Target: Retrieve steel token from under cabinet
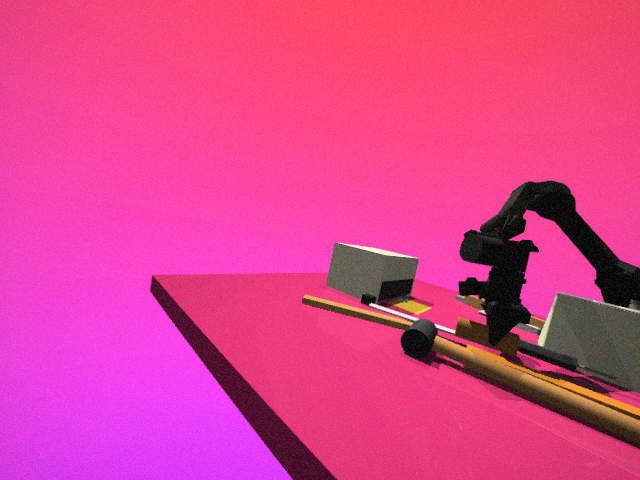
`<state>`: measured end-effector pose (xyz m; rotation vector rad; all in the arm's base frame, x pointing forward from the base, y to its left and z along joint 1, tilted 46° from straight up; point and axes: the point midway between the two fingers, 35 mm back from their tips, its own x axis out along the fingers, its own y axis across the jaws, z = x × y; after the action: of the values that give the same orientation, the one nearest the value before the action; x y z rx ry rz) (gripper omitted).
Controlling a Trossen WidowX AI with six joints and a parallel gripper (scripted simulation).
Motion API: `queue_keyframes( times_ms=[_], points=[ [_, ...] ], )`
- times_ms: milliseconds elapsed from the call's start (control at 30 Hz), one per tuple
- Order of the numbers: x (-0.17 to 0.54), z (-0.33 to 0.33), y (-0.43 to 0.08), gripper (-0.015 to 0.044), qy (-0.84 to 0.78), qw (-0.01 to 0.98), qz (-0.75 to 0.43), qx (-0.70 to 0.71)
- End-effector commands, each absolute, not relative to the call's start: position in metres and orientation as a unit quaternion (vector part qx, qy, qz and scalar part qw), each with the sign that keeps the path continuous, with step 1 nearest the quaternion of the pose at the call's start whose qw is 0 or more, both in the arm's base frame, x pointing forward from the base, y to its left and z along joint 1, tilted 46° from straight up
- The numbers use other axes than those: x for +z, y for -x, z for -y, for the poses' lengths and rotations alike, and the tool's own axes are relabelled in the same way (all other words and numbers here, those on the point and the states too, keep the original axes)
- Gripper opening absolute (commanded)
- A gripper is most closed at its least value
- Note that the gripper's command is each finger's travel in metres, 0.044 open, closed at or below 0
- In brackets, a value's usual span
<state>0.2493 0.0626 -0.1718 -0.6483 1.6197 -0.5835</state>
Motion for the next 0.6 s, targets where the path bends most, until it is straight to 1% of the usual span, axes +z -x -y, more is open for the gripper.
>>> queue_keyframes(
  times_ms=[0,567],
  points=[
    [-0.1718,-0.0659,-0.2515,0.0,0.293,0.605,-0.701,-0.237],
    [-0.1722,-0.0663,-0.2516,0.0,0.333,0.584,-0.716,-0.19]
  ],
)
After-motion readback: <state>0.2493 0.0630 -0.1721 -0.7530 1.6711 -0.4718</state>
